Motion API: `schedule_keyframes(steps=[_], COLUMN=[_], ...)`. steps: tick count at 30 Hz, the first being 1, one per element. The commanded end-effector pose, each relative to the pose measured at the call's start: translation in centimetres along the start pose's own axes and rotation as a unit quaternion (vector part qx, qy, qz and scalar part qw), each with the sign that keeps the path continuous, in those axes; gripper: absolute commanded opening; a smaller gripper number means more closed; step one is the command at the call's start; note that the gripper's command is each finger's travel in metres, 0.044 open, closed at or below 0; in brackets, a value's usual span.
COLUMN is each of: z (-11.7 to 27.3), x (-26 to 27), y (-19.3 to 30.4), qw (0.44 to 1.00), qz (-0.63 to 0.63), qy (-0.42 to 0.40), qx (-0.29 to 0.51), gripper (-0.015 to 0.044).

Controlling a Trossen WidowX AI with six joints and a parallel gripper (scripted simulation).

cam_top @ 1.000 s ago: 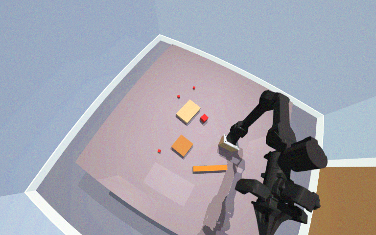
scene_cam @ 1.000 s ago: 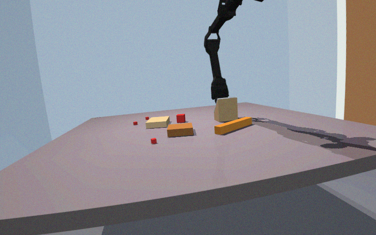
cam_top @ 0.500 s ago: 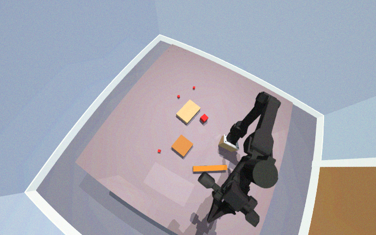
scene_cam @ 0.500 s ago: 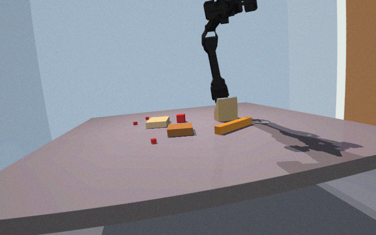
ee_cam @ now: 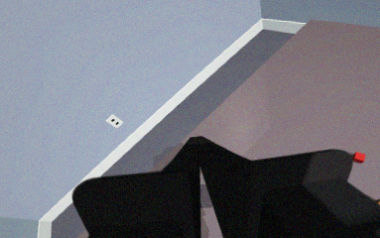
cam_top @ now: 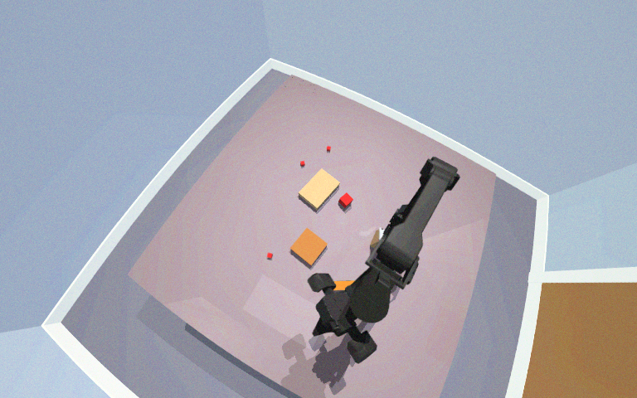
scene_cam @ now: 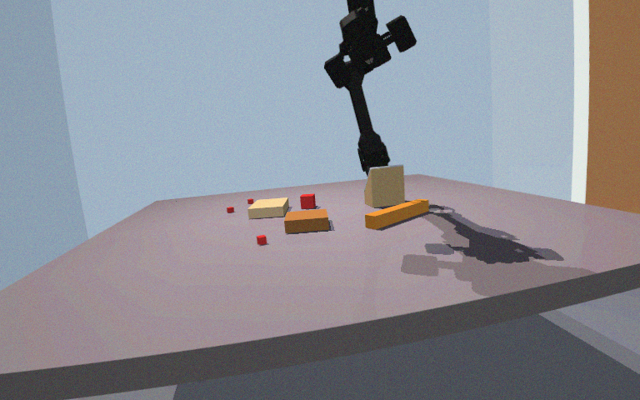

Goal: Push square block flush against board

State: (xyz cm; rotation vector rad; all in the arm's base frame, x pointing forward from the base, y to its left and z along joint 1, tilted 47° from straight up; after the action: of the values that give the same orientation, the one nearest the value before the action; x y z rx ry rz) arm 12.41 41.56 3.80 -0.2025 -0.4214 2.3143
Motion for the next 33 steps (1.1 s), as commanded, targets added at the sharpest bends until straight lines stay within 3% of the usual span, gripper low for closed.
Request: schedule_keyframes(steps=[1, 17, 33], z=[-1.4, -5.8, -7.9], x=[-1.9, -9.4, -16.3], y=[0.7, 4.4, 9.4], qw=[0.998, 0.942, 0.820], qz=[-0.047, -0.228, -0.370], qy=[0.038, 0.202, 0.381], qx=[0.032, 0.139, 0.211], gripper=[0.0000, 0.0000, 0.0000])
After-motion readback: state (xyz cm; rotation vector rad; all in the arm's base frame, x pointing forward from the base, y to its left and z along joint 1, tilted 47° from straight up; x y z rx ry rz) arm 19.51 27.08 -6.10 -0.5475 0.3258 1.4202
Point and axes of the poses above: the point midway between the two fingers, 35 mm back from their tips, its own z axis back along the fingers, its own x axis across the jaws, y = z × x, the point moved 9 cm from there along z, back along the fingers, and after that the axes turned 8 degrees about -z, right-handed, at the moved point
